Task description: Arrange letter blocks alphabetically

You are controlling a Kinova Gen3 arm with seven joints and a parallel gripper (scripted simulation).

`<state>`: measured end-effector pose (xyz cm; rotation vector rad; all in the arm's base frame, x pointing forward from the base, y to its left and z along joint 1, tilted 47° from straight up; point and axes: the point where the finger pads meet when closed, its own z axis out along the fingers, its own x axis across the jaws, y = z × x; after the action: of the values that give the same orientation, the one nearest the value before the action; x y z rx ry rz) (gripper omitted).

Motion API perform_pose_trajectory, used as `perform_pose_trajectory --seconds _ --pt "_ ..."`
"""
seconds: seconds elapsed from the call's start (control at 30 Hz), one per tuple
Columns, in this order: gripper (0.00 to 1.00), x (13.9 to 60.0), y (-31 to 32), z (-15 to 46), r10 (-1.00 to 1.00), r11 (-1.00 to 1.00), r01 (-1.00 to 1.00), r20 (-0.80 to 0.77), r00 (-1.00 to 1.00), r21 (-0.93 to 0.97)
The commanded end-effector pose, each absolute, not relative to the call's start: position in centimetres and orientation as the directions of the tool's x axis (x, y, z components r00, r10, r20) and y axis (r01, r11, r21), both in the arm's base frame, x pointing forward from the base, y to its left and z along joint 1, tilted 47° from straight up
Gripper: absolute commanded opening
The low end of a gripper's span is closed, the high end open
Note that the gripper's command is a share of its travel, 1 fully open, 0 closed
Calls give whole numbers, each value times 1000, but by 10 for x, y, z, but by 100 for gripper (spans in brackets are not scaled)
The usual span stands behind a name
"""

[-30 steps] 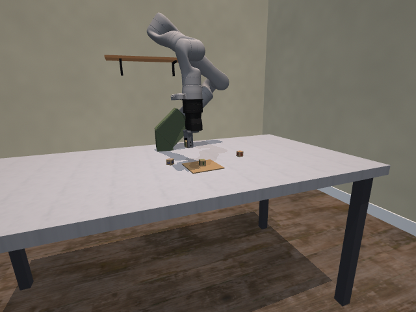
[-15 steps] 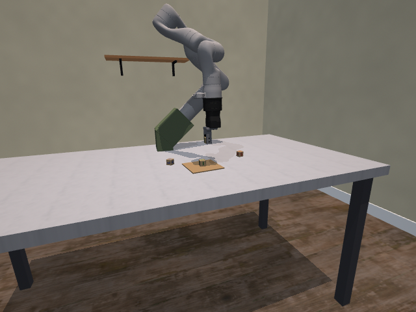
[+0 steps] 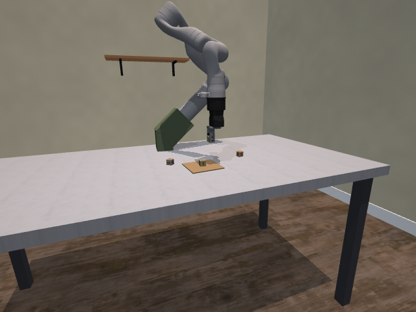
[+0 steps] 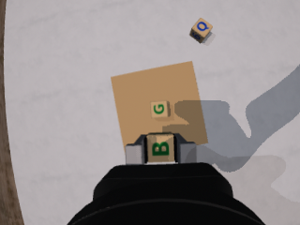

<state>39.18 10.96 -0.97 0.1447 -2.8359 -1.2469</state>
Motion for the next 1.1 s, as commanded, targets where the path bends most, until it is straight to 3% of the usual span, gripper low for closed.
perform_pose_trajectory --seconds 0.0,1.07 --pt "49 392 109 -9 -100 673 -69 -2 -995 736" --pt "49 387 168 -63 -100 674 -69 -2 -995 736"
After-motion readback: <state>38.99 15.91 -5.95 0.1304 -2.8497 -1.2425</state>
